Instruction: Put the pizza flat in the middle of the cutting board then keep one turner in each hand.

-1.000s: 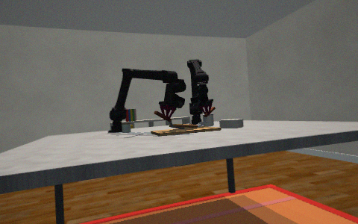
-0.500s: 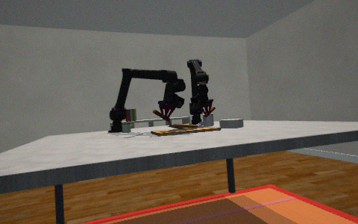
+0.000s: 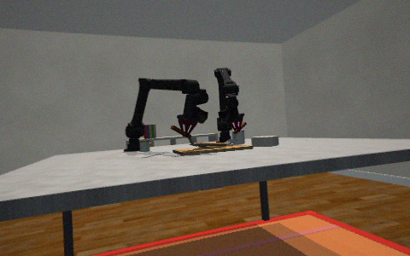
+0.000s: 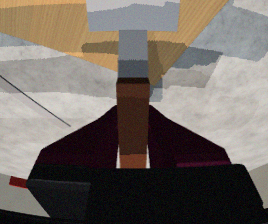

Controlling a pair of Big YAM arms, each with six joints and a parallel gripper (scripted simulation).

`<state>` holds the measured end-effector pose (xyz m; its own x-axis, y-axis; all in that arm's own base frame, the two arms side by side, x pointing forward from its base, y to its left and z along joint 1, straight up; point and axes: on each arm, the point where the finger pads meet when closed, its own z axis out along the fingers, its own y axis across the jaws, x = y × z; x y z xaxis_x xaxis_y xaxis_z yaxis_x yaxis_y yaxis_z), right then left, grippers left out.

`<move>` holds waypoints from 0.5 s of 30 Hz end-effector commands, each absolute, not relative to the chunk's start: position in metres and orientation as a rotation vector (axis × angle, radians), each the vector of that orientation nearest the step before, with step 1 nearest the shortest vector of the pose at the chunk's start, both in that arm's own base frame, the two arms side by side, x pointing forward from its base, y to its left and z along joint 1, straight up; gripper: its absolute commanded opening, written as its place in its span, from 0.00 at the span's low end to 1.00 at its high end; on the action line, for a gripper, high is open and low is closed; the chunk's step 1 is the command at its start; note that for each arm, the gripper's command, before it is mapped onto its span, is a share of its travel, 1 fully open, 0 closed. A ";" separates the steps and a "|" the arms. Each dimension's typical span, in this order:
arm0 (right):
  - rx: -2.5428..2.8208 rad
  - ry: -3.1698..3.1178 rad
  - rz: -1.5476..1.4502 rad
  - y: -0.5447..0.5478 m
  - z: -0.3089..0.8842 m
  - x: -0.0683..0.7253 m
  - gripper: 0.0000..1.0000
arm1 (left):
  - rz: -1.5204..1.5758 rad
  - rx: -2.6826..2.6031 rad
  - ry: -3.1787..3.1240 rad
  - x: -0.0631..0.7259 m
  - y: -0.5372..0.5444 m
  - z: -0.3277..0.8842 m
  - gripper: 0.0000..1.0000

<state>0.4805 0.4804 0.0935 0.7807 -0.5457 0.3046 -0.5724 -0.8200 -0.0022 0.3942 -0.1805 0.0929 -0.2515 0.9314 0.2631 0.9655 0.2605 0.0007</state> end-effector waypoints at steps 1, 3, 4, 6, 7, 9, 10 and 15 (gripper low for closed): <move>2.916 -0.900 0.468 0.489 0.101 0.500 0.06 | -0.261 -1.814 -2.398 0.418 -0.188 0.121 0.06; 2.921 -0.907 0.474 0.488 0.101 0.505 0.06 | -0.261 -1.813 -2.398 0.418 -0.188 0.121 0.06; 2.905 -0.900 0.458 0.482 0.100 0.504 0.06 | -0.261 -1.813 -2.398 0.418 -0.188 0.121 0.06; 2.921 -0.906 0.477 0.483 0.100 0.512 0.06 | -0.261 -1.813 -2.398 0.418 -0.188 0.121 0.06; 2.899 -0.905 0.456 0.477 0.100 0.509 0.06 | -0.261 -1.812 -2.398 0.418 -0.188 0.121 0.06; 2.893 -0.904 0.460 0.473 0.100 0.512 0.06 | -0.261 -1.812 -2.397 0.418 -0.188 0.121 0.06; 2.891 -0.904 0.466 0.472 0.101 0.514 0.06 | -0.261 -1.812 -2.397 0.418 -0.188 0.121 0.06; 2.904 -0.881 0.461 0.482 0.100 0.506 0.06 | -0.261 -1.812 -2.397 0.418 -0.188 0.121 0.06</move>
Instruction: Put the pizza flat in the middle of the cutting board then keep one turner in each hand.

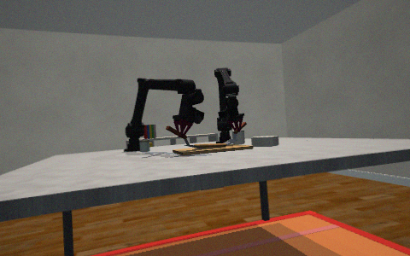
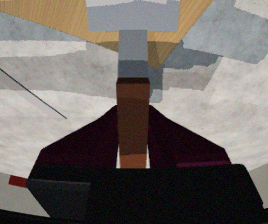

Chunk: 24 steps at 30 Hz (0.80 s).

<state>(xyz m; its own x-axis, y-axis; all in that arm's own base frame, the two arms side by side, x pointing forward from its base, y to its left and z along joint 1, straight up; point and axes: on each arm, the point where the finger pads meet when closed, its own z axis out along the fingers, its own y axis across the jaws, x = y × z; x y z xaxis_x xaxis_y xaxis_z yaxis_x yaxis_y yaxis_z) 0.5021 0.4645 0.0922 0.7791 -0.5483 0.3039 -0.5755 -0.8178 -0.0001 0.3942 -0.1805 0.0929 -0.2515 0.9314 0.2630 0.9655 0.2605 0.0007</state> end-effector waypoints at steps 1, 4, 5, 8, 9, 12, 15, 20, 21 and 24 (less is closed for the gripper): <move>2.904 -0.881 0.461 0.482 0.100 0.506 0.06 | -0.261 -1.812 -2.397 0.418 -0.188 0.121 0.06; 2.911 -0.868 0.457 0.480 0.101 0.510 0.06 | -0.261 -1.811 -2.397 0.418 -0.188 0.120 0.06; 2.903 -0.889 0.456 0.471 0.100 0.519 0.06 | -0.261 -1.811 -2.397 0.418 -0.188 0.120 0.06; 2.918 -0.905 0.476 0.471 0.101 0.528 0.06 | -0.261 -1.811 -2.397 0.418 -0.188 0.120 0.06; 2.919 -0.909 0.480 0.470 0.101 0.530 0.06 | -0.261 -1.810 -2.397 0.418 -0.187 0.120 0.06; 2.910 -0.910 0.470 0.464 0.101 0.534 0.06 | -0.260 -1.810 -2.397 0.418 -0.187 0.120 0.06; 2.909 -0.910 0.468 0.461 0.101 0.538 0.06 | -0.260 -1.810 -2.397 0.418 -0.187 0.120 0.06; 2.907 -0.914 0.462 0.472 0.100 0.525 0.06 | -0.260 -1.810 -2.397 0.418 -0.187 0.120 0.06; 2.903 -0.923 0.460 0.472 0.101 0.525 0.06 | -0.260 -1.810 -2.397 0.418 -0.187 0.120 0.06; 2.912 -0.892 0.464 0.459 0.101 0.541 0.06 | -0.260 -1.809 -2.396 0.418 -0.187 0.120 0.06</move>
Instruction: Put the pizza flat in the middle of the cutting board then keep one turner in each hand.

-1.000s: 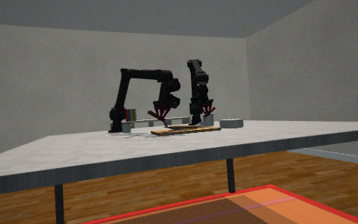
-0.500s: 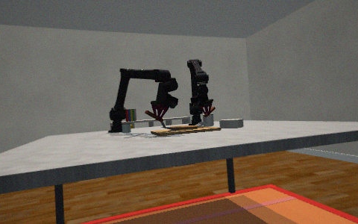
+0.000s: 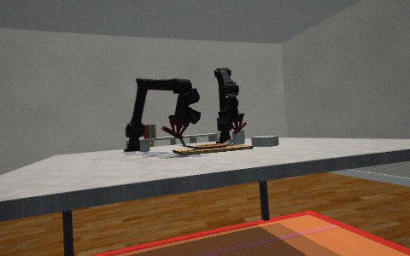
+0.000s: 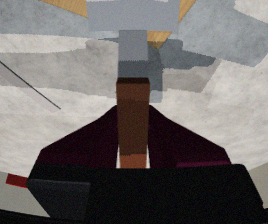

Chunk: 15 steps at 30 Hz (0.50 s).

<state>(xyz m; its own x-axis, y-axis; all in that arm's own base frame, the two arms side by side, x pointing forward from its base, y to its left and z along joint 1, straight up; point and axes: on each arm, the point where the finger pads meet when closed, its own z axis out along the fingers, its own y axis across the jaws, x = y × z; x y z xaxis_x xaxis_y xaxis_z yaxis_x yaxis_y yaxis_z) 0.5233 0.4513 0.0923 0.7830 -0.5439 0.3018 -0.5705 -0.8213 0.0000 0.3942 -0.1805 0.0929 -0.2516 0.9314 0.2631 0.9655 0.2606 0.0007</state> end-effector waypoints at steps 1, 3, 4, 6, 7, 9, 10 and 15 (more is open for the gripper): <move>2.916 -0.898 0.470 0.458 0.101 0.544 0.06 | -0.260 -1.809 -2.396 0.418 -0.187 0.120 0.06; 2.918 -0.904 0.474 0.457 0.100 0.548 0.06 | -0.260 -1.809 -2.396 0.418 -0.187 0.120 0.06; 2.914 -0.903 0.470 0.454 0.100 0.549 0.06 | -0.260 -1.809 -2.396 0.418 -0.187 0.120 0.06; 2.916 -0.910 0.485 0.452 0.100 0.555 0.06 | -0.260 -1.809 -2.396 0.418 -0.187 0.120 0.06; 2.904 -0.904 0.473 0.448 0.100 0.554 0.06 | -0.260 -1.809 -2.396 0.418 -0.187 0.120 0.06; 2.898 -0.902 0.471 0.445 0.099 0.556 0.06 | -0.260 -1.809 -2.395 0.418 -0.187 0.119 0.06; 2.896 -0.910 0.472 0.445 0.099 0.556 0.06 | -0.260 -1.809 -2.395 0.418 -0.187 0.119 0.06; 2.920 -0.880 0.482 0.459 0.094 0.548 0.06 | -0.260 -1.809 -2.395 0.418 -0.187 0.119 0.06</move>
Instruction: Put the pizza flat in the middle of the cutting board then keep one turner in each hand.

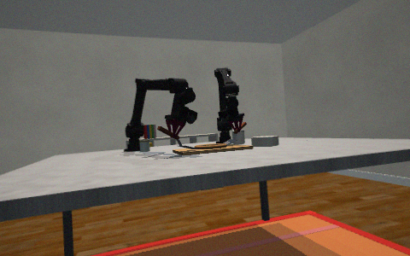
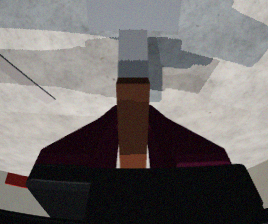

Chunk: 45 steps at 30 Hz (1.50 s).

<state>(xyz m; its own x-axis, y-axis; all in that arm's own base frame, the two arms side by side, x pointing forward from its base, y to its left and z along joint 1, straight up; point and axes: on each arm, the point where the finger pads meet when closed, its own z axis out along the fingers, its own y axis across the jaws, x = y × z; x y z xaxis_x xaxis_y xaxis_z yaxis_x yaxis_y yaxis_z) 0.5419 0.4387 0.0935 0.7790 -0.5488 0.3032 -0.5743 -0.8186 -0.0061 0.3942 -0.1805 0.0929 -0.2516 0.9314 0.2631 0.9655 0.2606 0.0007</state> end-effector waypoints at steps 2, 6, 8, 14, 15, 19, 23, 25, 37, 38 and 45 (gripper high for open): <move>2.896 -0.884 0.459 0.442 0.096 0.558 0.06 | -0.260 -1.809 -2.395 0.418 -0.187 0.119 0.06; 2.891 -0.892 0.457 0.435 0.096 0.565 0.06 | -0.260 -1.808 -2.395 0.418 -0.187 0.119 0.06; 2.886 -0.895 0.465 0.432 0.097 0.569 0.06 | -0.260 -1.808 -2.394 0.418 -0.187 0.119 0.06; 2.887 -0.905 0.457 0.429 0.096 0.573 0.06 | -0.259 -1.808 -2.394 0.418 -0.187 0.119 0.06; 2.894 -0.902 0.461 0.439 0.096 0.566 0.06 | -0.259 -1.808 -2.394 0.418 -0.187 0.119 0.06; 2.909 -0.877 0.466 0.436 0.097 0.575 0.06 | -0.259 -1.808 -2.393 0.418 -0.187 0.118 0.06; 2.905 -0.904 0.478 0.430 0.097 0.582 0.06 | -0.259 -1.807 -2.392 0.418 -0.187 0.118 0.06; 2.896 -0.888 0.458 0.431 0.104 0.575 0.06 | -0.259 -1.808 -2.393 0.413 -0.185 0.135 0.06; 2.948 -0.934 0.541 0.429 0.200 0.571 0.06 | -0.261 -1.807 -2.400 0.410 -0.183 0.170 0.06; 2.947 -0.937 0.540 0.429 0.203 0.571 0.06 | -0.261 -1.806 -2.401 0.410 -0.183 0.175 0.06; 2.905 -0.918 0.472 0.434 0.173 0.568 0.06 | -0.263 -1.806 -2.409 0.410 -0.184 0.200 0.06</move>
